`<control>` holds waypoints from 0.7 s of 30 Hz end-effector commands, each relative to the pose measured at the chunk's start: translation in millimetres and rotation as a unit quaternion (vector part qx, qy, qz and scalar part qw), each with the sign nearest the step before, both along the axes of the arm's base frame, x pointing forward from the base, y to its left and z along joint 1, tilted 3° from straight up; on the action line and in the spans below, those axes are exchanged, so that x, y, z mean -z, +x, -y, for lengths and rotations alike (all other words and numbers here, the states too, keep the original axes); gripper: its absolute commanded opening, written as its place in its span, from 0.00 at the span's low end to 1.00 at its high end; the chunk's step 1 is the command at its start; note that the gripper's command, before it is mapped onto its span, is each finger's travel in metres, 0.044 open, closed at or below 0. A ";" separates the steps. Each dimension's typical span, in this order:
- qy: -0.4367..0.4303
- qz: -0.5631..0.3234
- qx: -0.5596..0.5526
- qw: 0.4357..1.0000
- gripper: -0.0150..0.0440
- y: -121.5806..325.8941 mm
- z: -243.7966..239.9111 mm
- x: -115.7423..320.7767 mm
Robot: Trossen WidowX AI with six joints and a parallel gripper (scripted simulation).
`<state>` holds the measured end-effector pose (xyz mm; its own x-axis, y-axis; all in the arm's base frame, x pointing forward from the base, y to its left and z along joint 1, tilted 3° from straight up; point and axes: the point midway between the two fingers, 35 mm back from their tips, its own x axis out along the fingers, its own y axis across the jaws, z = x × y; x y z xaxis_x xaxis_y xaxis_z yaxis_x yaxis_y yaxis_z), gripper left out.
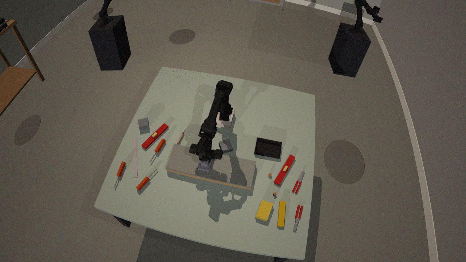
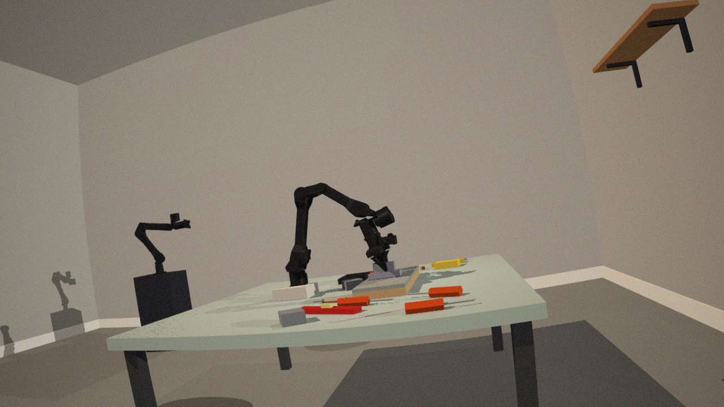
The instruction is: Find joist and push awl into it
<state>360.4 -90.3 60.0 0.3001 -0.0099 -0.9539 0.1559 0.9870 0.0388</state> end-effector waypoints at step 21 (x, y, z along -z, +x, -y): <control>0.003 0.000 -0.001 1.000 0.25 5.8 -37.2 -1.0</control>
